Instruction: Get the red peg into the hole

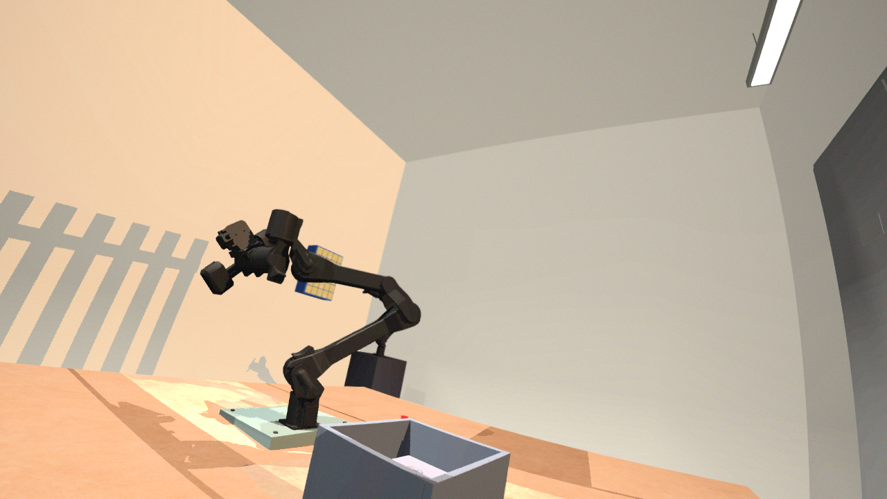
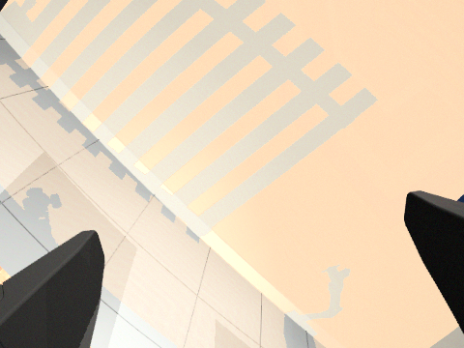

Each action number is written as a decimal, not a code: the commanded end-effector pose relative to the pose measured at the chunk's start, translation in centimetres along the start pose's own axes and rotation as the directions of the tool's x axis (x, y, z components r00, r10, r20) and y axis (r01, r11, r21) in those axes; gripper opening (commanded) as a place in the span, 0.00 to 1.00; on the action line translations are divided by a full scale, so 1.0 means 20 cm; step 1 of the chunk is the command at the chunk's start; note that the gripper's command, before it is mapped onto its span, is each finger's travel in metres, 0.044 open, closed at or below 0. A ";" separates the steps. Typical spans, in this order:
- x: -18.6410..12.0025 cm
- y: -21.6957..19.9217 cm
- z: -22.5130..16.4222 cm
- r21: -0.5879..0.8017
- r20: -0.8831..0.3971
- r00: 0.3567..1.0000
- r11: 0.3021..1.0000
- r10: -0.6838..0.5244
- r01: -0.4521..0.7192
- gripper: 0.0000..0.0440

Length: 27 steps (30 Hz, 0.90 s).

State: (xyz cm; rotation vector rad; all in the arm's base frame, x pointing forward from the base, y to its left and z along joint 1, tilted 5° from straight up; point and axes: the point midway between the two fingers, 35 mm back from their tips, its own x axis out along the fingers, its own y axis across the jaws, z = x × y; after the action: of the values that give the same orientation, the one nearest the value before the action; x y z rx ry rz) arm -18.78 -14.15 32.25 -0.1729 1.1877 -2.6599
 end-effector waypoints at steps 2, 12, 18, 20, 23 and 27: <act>-0.03 0.14 0.06 -0.003 0.041 0.993 0.993 0.114 -0.114 1.00; -0.25 0.52 0.21 -0.050 0.138 0.894 0.905 0.426 -0.423 1.00; -0.45 0.71 0.26 -0.104 0.171 0.786 0.804 0.594 -0.585 1.00; -0.53 0.77 0.27 -0.125 0.176 0.743 0.763 0.646 -0.634 1.00; -0.66 0.84 0.28 -0.158 0.178 0.674 0.696 0.717 -0.700 1.00; -0.83 0.91 0.27 -0.203 0.170 0.577 0.601 0.799 -0.773 1.00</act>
State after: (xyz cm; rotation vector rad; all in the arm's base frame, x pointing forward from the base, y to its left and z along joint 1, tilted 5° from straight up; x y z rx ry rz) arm -0.13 -25.68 22.46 0.0081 0.9947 -1.7653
